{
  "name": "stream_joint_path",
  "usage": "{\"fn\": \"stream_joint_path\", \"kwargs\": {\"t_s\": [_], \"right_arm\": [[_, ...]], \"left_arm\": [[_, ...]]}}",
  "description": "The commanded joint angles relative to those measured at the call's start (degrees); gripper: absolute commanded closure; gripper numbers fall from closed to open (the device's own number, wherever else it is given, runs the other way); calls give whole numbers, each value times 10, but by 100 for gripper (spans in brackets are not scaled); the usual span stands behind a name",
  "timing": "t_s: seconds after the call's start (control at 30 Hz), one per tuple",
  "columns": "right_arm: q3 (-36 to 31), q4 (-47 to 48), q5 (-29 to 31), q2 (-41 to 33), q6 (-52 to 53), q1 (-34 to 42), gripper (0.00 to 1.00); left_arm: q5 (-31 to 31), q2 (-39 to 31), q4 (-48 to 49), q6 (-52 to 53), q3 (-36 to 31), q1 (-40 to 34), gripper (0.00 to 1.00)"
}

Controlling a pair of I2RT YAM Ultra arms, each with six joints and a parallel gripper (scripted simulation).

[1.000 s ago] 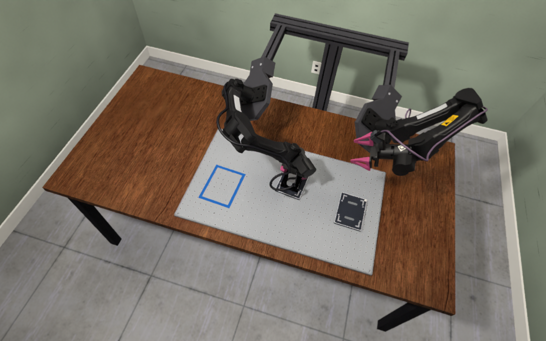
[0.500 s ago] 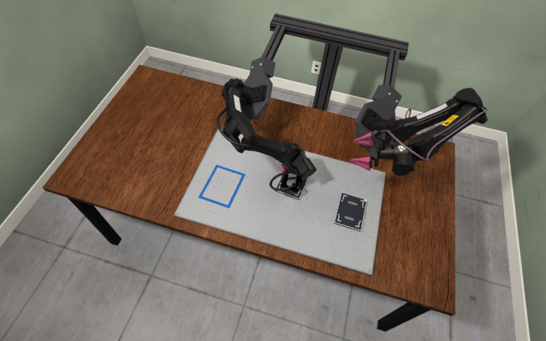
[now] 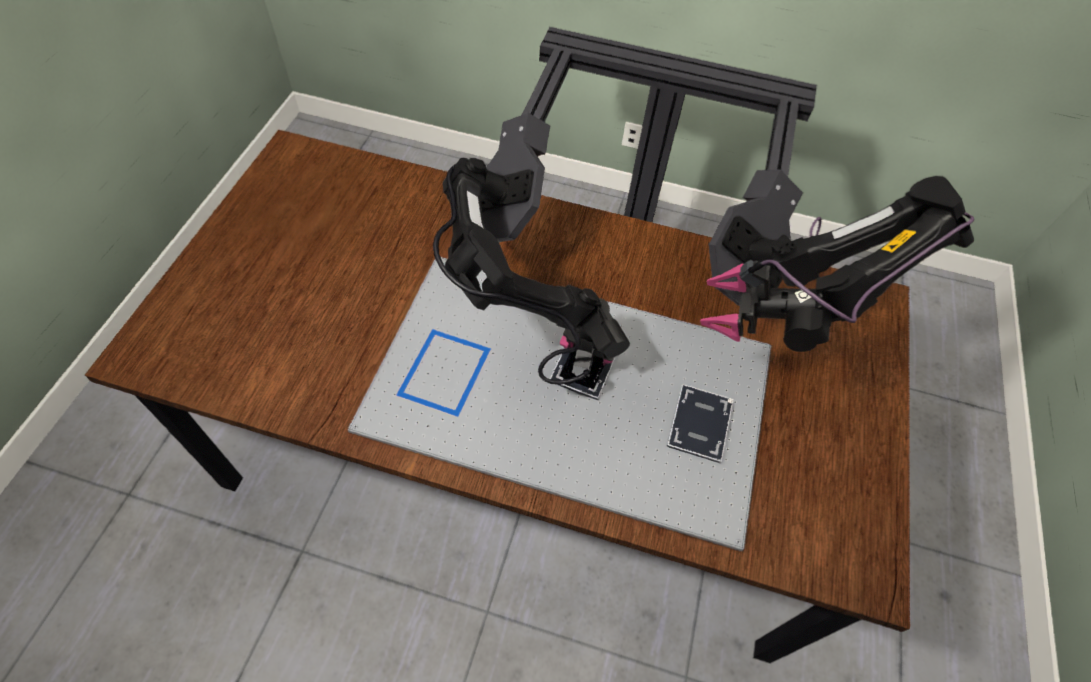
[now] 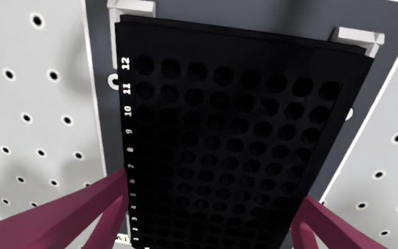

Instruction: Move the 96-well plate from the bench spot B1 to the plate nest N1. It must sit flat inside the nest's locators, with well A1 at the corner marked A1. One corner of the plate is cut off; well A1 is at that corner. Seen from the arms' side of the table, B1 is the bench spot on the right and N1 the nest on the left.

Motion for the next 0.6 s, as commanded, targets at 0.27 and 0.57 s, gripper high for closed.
{"fn": "stream_joint_path", "kwargs": {"t_s": [0.27,0.57], "right_arm": [[-3,24,5,10,-19,-7,21],[10,-6,4,0,-5,4,0]], "left_arm": [[13,-12,-12,6,-8,1,0],[13,-12,-12,6,-8,1,0]]}}
